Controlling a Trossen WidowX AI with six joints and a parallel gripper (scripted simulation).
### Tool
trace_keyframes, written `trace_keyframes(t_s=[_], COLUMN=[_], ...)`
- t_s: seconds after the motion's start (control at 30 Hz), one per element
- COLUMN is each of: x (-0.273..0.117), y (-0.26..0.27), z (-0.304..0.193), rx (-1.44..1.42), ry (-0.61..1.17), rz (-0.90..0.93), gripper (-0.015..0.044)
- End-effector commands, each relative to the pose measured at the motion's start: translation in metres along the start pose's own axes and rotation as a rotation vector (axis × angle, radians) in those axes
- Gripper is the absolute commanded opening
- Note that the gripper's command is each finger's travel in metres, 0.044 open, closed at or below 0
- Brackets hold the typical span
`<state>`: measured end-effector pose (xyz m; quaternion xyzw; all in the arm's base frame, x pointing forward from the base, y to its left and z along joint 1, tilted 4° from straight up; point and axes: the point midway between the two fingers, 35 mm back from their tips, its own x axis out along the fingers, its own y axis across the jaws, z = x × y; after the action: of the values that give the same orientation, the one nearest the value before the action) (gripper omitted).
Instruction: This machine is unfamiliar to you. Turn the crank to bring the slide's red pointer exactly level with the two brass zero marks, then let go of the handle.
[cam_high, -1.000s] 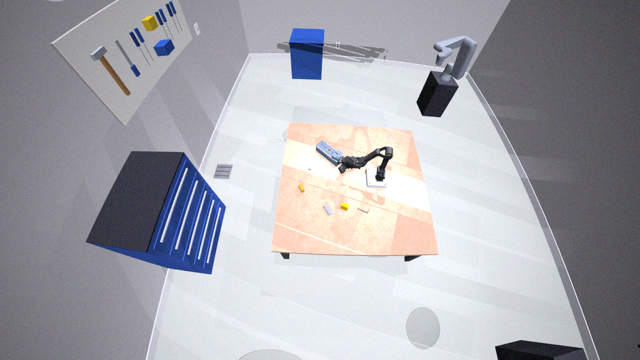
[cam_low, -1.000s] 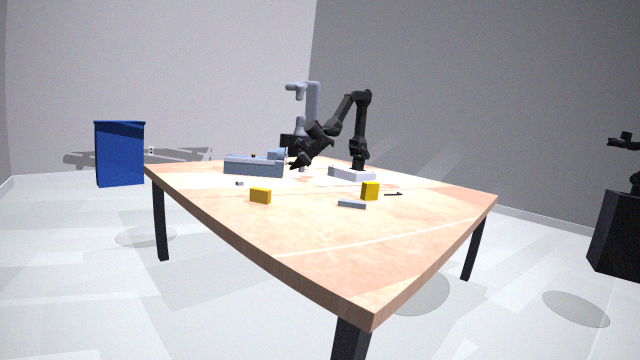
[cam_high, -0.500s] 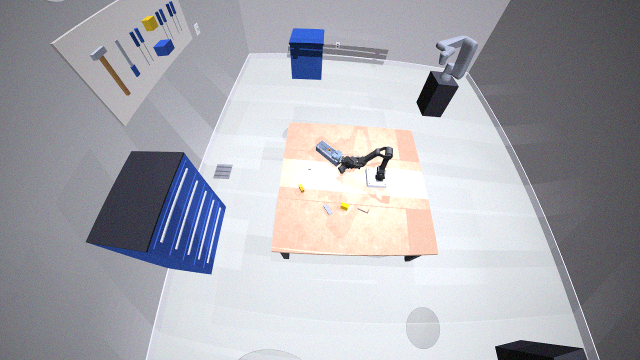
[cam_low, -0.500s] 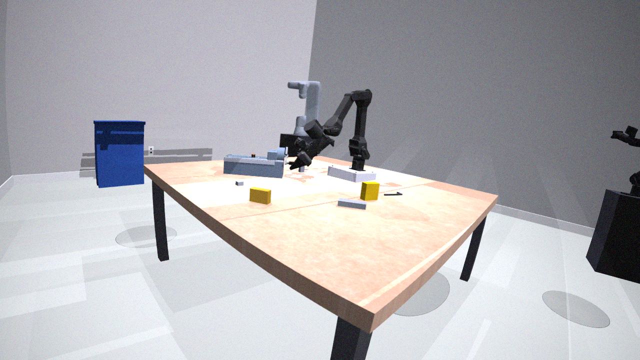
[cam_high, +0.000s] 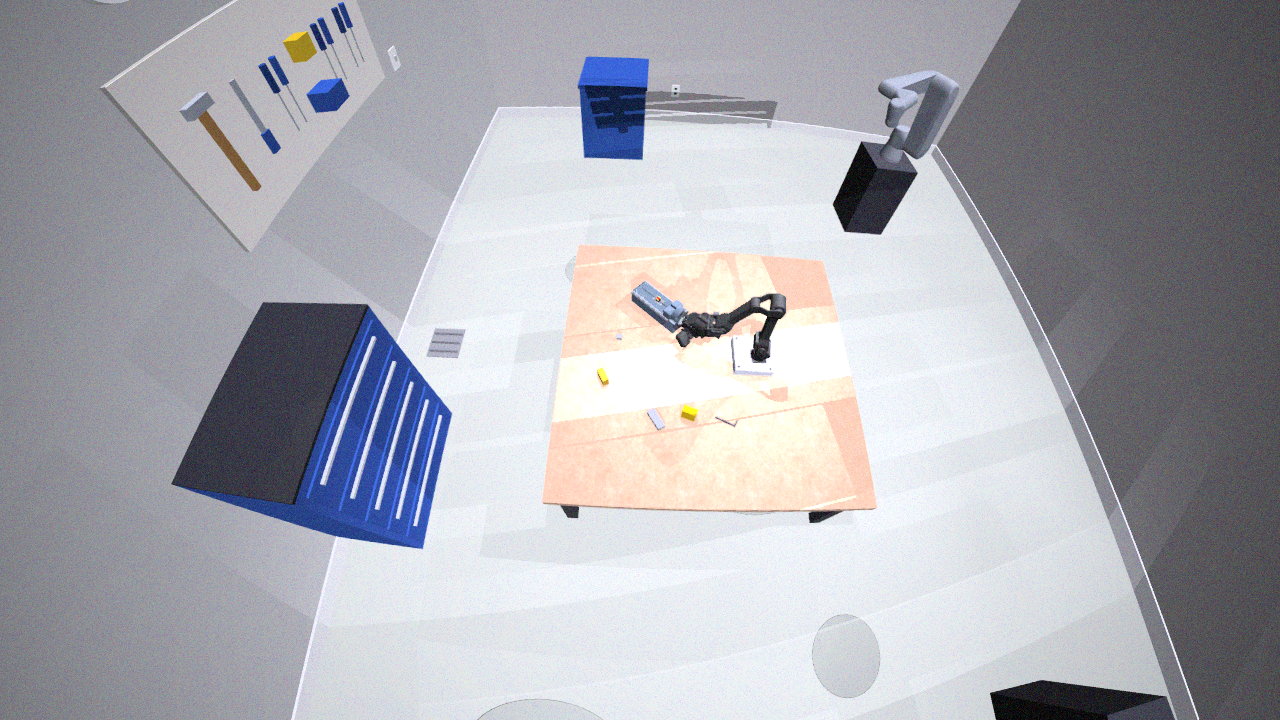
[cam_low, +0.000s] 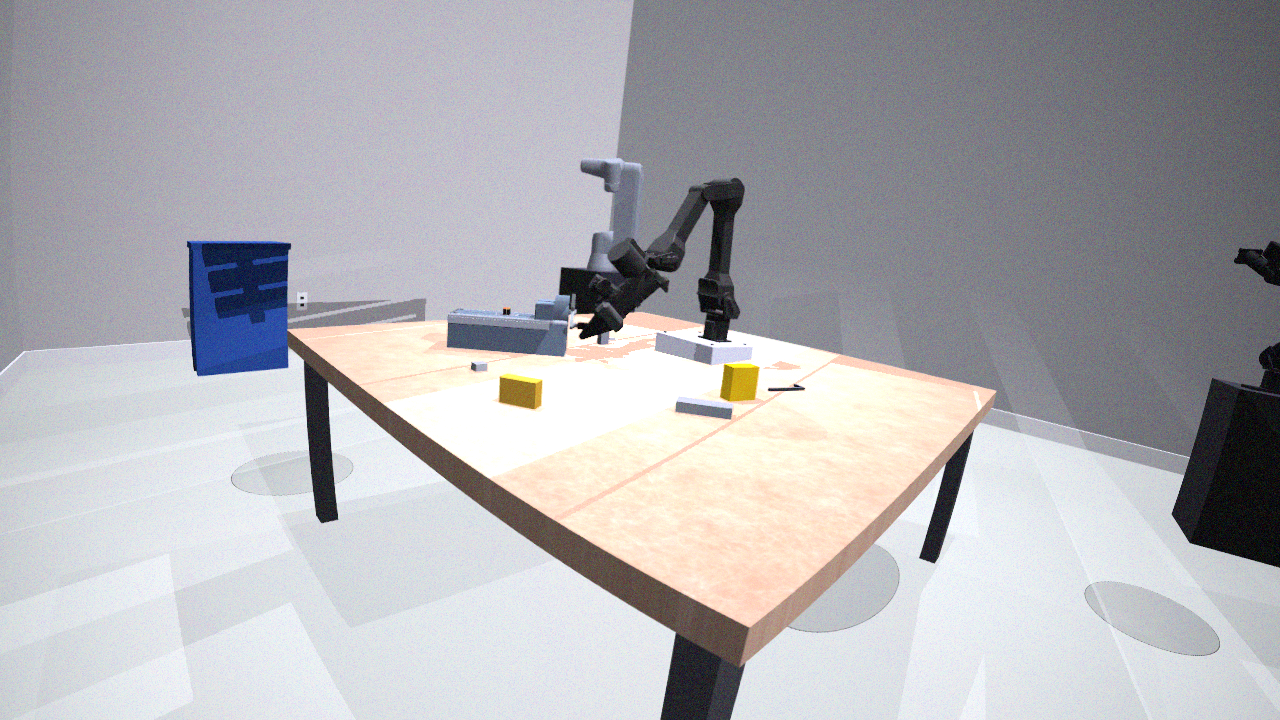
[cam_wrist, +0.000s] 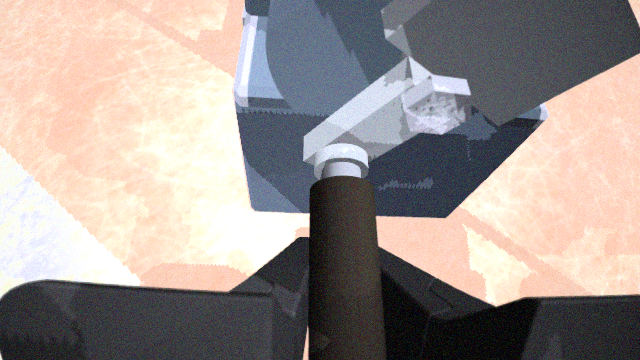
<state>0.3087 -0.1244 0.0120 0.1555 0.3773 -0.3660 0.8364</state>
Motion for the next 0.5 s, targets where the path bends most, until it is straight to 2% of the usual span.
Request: trace_keyframes(t_s=[0.0, 0.47], x=[-0.004, -0.0064], y=[0.0076, 0.0099], z=[0.0034, 0.0055], rx=[-0.001, 0.0], ry=[-0.011, -0.011], rz=[0.023, 0.023], gripper=[0.0, 0.0])
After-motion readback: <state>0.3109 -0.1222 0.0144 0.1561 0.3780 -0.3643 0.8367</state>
